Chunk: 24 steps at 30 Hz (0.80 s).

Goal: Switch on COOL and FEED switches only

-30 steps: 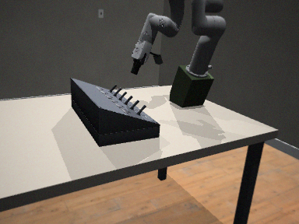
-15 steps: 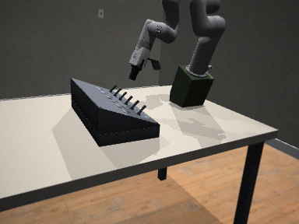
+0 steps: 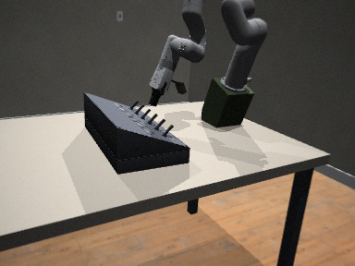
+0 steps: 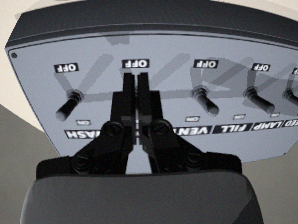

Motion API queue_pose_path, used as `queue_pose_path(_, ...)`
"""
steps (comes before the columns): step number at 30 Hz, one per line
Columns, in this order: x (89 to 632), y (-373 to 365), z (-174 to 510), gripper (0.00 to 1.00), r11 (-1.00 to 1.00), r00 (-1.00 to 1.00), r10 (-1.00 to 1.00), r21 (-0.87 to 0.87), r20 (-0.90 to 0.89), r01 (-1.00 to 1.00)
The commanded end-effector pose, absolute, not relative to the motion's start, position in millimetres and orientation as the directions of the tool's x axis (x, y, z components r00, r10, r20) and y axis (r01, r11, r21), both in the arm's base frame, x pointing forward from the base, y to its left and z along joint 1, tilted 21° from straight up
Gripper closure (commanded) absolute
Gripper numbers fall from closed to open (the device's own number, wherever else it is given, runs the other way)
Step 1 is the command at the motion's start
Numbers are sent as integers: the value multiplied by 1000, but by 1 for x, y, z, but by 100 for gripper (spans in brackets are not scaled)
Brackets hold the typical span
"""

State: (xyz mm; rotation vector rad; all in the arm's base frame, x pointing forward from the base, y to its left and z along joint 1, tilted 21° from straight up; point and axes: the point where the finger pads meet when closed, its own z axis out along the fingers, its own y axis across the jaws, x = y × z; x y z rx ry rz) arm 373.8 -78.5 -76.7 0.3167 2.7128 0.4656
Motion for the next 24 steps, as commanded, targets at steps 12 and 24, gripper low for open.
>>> queue_pose_path(12, 385, -73, -96, 100, 921, -904, 278, 357, -324, 155)
queue_pose_path(24, 385, -73, -96, 100, 921, -904, 278, 357, -324, 155)
